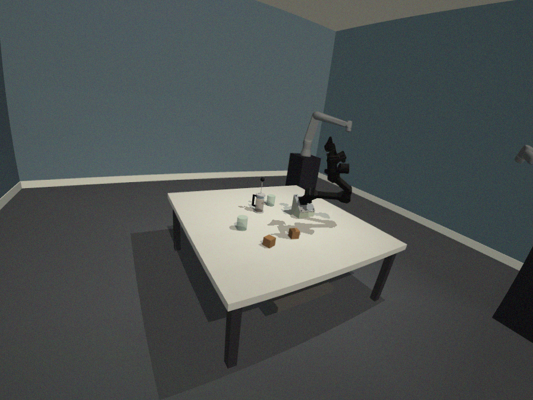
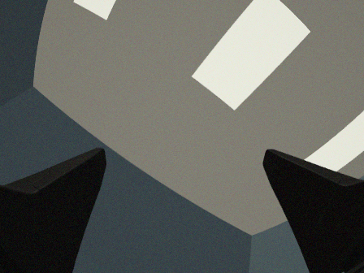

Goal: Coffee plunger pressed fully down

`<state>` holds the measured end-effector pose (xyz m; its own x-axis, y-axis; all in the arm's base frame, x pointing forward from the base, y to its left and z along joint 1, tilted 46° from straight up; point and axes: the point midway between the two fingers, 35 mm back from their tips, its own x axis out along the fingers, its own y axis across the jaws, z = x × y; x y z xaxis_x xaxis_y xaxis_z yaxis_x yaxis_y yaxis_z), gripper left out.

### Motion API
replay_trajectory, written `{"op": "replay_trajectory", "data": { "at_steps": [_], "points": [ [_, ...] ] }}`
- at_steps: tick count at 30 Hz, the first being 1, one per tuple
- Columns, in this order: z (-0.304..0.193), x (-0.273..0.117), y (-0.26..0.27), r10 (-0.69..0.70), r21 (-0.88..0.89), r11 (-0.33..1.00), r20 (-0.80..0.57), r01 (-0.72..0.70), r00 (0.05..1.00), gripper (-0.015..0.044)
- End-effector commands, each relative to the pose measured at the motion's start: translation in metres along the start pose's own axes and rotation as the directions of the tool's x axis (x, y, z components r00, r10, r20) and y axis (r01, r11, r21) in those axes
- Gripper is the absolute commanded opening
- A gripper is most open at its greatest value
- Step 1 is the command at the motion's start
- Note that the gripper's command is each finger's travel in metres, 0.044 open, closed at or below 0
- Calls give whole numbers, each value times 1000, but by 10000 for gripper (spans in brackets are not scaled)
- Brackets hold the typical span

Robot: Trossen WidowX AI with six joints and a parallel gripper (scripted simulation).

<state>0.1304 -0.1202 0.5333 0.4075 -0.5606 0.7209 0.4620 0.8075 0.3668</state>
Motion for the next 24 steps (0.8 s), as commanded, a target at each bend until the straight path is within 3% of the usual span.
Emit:
{"op": "replay_trajectory", "data": {
  "at_steps": [1, 7, 11, 17, 24],
  "points": [
    [-61, 12, -8, 11, -109, 994, -185, -31, 983, 440],
    [-158, 13, -42, -25, -242, 965, -483, -106, 875, 440],
    [-219, -1, -72, -65, -264, 952, -666, -154, 743, 440],
    [-297, -46, -125, -99, -206, 961, -882, -186, 461, 440],
    [-358, -126, -182, -41, -47, 996, -996, -74, 76, 440]
  ]
}}
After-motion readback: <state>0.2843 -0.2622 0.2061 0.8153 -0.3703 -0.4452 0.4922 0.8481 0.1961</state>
